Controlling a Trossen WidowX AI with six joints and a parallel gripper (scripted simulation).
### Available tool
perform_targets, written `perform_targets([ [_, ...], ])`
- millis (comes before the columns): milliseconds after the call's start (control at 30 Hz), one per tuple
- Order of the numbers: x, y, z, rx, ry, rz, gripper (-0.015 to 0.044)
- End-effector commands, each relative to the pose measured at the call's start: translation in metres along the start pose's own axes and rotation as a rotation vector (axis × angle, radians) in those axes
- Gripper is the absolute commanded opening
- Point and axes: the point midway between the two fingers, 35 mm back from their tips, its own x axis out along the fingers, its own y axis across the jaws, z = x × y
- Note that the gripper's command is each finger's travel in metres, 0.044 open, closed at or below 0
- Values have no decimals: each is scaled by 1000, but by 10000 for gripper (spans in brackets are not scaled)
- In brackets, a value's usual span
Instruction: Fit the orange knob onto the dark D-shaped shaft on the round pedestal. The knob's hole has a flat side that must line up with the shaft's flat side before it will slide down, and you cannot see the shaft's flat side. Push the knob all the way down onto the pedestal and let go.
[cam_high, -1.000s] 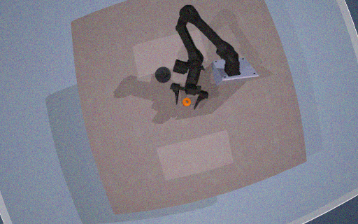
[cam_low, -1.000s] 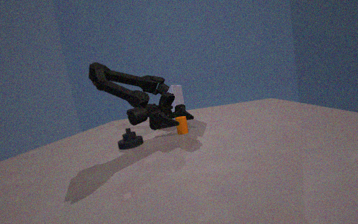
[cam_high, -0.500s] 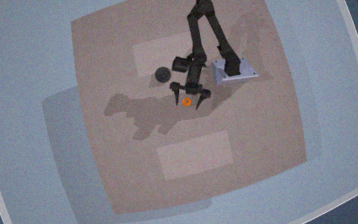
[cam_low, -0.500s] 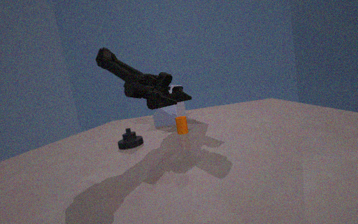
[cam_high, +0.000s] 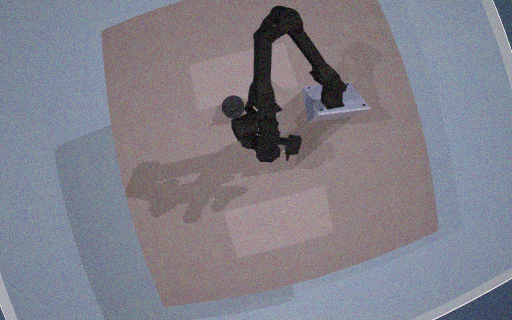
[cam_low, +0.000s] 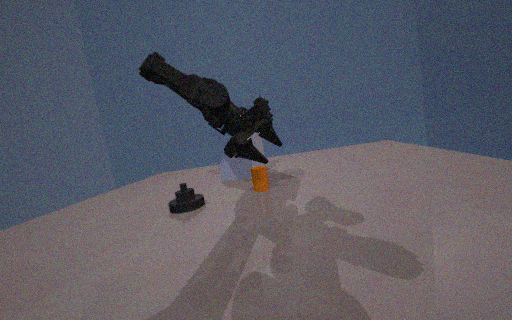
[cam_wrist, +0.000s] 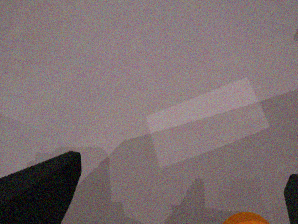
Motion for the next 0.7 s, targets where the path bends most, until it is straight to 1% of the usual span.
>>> perform_targets([
  [0, -45, -3, 13, 0, 570, -305, 440],
  [67, -52, -4, 16, -9, 603, -348, 440],
  [667, -52, -4, 16, 5, 600, -352, 440],
])
